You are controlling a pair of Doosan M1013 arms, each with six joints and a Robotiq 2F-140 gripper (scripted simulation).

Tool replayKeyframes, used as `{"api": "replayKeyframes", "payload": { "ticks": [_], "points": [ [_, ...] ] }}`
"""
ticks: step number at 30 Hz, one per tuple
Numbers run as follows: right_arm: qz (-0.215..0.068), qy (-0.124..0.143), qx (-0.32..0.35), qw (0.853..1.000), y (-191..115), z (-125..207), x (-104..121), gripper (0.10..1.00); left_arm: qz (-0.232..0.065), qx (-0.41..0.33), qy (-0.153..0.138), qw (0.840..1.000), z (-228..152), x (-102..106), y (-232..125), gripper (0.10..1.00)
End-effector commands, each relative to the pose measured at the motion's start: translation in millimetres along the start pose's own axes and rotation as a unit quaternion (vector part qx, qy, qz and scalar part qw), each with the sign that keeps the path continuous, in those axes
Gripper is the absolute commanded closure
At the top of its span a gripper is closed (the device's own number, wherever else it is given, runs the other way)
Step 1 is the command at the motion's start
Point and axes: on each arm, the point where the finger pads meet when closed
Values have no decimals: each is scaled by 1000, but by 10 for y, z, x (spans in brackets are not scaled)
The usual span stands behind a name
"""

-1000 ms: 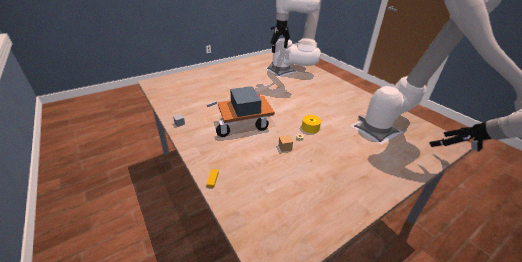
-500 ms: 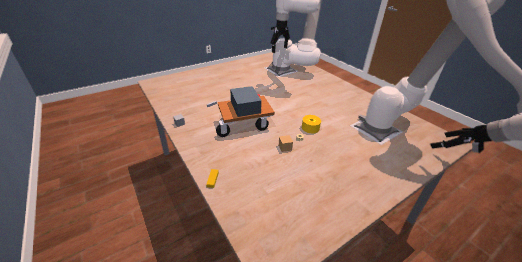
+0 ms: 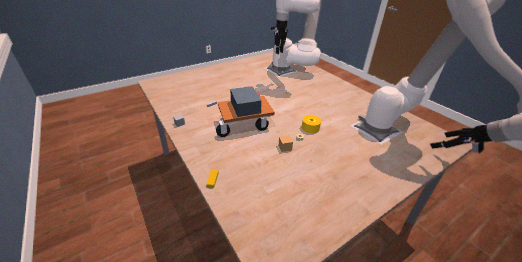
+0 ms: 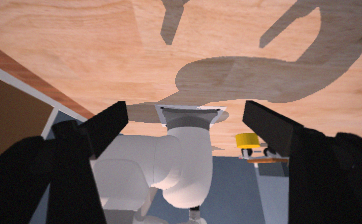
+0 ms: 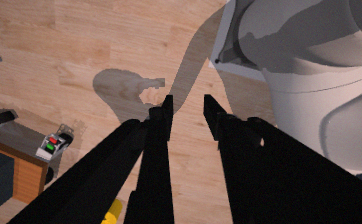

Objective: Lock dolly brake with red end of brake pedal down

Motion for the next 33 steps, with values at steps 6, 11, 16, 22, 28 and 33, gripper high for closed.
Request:
{"api": "replayKeyframes", "payload": {
  "ticks": [6,11,16,22,28,33],
  "points": [
    [0,0,0,1000,-2,-3,-4,999,0,0,0,1000,-1,-4,0,98],
    [0,0,0,1000,-2,-3,-4,999,0,0,0,1000,-1,-4,0,98],
    [0,0,0,1000,-2,-3,-4,999,0,0,0,1000,-1,-4,0,98],
    [0,0,0,1000,-1,-4,-4,999,0,0,0,1000,-1,-4,0,98],
    [15,-1,-6,1000,29,-123,26,999,0,0,0,1000,-1,-4,0,98],
    [89,0,-46,995,108,-745,197,999,0,0,0,1000,-1,-4,0,98]
  ]
}}
Point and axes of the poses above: on each arm, the point where the finger pads meet when closed, its own x axis out along the fingers, its own z axis across the jaws, y = z × x, and after that the axes turned 11 degrees about -x, right-handed
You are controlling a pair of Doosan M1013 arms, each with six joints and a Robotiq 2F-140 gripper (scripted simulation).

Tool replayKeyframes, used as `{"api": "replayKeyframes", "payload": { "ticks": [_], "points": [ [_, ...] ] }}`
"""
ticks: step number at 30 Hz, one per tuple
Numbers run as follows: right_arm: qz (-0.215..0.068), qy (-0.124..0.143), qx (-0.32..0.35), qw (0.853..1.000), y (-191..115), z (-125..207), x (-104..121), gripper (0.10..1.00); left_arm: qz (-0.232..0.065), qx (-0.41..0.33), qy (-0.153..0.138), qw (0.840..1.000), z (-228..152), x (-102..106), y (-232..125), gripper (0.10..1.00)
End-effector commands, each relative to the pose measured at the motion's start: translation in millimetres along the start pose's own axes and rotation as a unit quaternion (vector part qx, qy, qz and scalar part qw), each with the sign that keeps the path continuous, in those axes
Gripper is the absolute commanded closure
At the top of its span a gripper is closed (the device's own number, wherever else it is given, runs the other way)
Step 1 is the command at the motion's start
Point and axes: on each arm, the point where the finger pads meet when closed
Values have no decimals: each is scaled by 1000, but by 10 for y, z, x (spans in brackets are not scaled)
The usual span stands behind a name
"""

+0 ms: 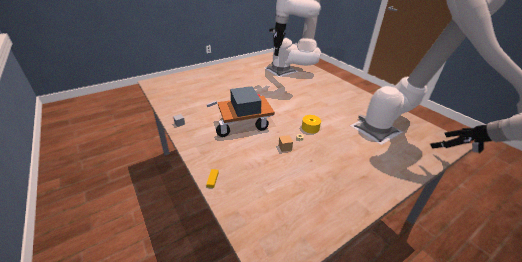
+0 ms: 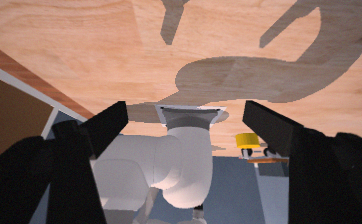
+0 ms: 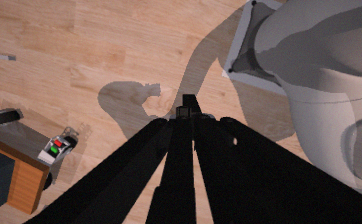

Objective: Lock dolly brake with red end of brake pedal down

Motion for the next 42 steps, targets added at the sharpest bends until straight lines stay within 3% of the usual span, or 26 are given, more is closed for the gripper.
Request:
{"api": "replayKeyframes", "payload": {
  "ticks": [1,3,6,8,9,10,12,13,14,16,18,19,21,22,27,42],
  "points": [
    [69,3,-40,997,53,-601,179,999,0,0,0,1000,-1,-4,0,98],
    [116,9,-75,990,9,-885,275,999,0,0,0,1000,-1,-4,0,98],
    [140,14,-96,985,-43,-1266,410,999,0,0,0,1000,-1,-4,0,98],
    [186,26,-144,972,-173,-1507,514,999,0,0,0,1000,-1,-4,0,98],
    [186,26,-144,972,-195,-1634,565,999,0,0,0,1000,-1,-4,0,98],
    [207,33,-169,963,-271,-1746,623,999,0,0,0,1000,-1,-4,0,98],
    [207,33,-169,963,-271,-1746,623,999,0,0,0,1000,-1,-4,0,98],
    [227,41,-195,953,-435,-2090,795,999,0,0,0,1000,-1,-4,0,98],
    [244,48,-221,943,-522,-2158,846,999,0,0,0,1000,-1,-4,0,98],
    [244,48,-221,943,-598,-2349,946,999,0,0,0,1000,-1,-4,0,98],
    [272,63,-269,922,-810,-2533,1098,999,0,0,0,1000,-1,-4,0,98],
    [272,63,-269,922,-876,-2643,1167,999,0,0,0,1000,-1,-4,0,98],
    [292,75,-310,902,-1083,-2802,1326,999,0,0,0,1000,-1,-4,0,98],
    [292,75,-310,902,-1164,-2903,1401,999,0,0,0,1000,-1,-4,0,98],
    [313,90,-364,873,-1683,-3281,1829,999,0,0,0,1000,-1,-4,0,98],
    [314,91,-368,870,-1718,-3300,1858,999,0,0,0,1000,-1,-4,0,98]
  ]
}}
Point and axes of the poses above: on each arm, the point where the finger pads meet when closed, its own x axis out along the fingers, its own z axis across the jaws, y = z × x, and after that the axes turned 11 degrees about -x, right-handed
